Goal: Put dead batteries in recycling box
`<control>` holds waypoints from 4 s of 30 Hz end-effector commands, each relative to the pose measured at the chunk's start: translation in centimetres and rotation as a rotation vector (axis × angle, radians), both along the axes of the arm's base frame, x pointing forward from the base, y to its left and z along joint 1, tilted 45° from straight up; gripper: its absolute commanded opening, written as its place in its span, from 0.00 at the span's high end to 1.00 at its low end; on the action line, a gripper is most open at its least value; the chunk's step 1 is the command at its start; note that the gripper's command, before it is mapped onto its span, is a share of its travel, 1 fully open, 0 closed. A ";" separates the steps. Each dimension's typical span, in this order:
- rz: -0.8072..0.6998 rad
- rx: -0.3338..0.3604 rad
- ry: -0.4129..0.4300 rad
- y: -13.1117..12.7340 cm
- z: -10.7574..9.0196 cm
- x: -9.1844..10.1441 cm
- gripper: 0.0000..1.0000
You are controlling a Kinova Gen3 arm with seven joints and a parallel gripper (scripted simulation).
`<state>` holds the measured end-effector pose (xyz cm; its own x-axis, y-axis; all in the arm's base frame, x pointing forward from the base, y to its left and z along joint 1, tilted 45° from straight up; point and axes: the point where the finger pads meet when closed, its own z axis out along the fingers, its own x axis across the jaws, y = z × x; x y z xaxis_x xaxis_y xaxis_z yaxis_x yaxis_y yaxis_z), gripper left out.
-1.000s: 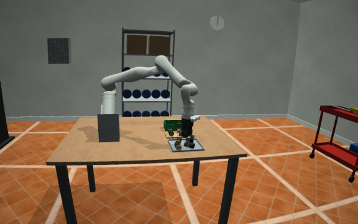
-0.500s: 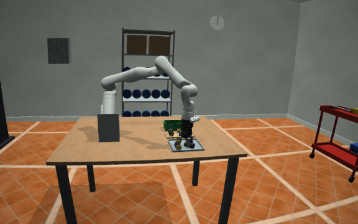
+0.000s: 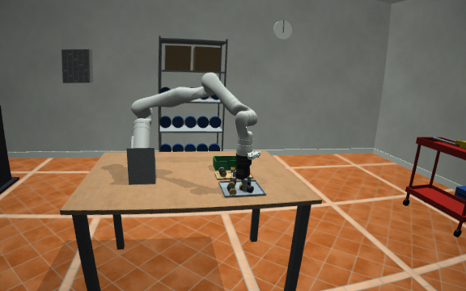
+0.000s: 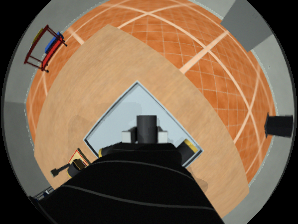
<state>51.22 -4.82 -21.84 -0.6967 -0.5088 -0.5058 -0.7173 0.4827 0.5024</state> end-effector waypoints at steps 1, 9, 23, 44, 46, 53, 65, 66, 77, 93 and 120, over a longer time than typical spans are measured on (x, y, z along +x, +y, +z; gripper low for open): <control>-0.001 -0.001 -0.002 -0.1 0.1 0.1 0.43; -0.001 -0.001 -0.002 -0.1 0.1 0.1 0.43; -0.001 -0.001 -0.002 -2.6 2.5 0.1 0.43; -0.001 -0.001 -0.002 -7.2 7.0 0.2 0.43; -0.001 -0.001 -0.002 -8.3 8.1 0.2 0.43; -0.001 -0.001 -0.002 -9.5 9.3 0.2 0.43; -0.002 -0.001 -0.001 -9.5 9.3 0.2 0.43; -0.002 -0.001 -0.001 -9.5 9.3 0.2 0.43; -0.004 -0.001 0.002 -9.5 9.3 0.2 0.43; -0.017 -0.002 0.014 -9.5 9.3 0.2 0.43; -0.070 -0.002 0.069 -9.5 9.3 0.2 0.43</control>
<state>51.36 -14.20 -12.63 -0.7615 -0.4602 -0.4565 -0.6481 0.5287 0.5481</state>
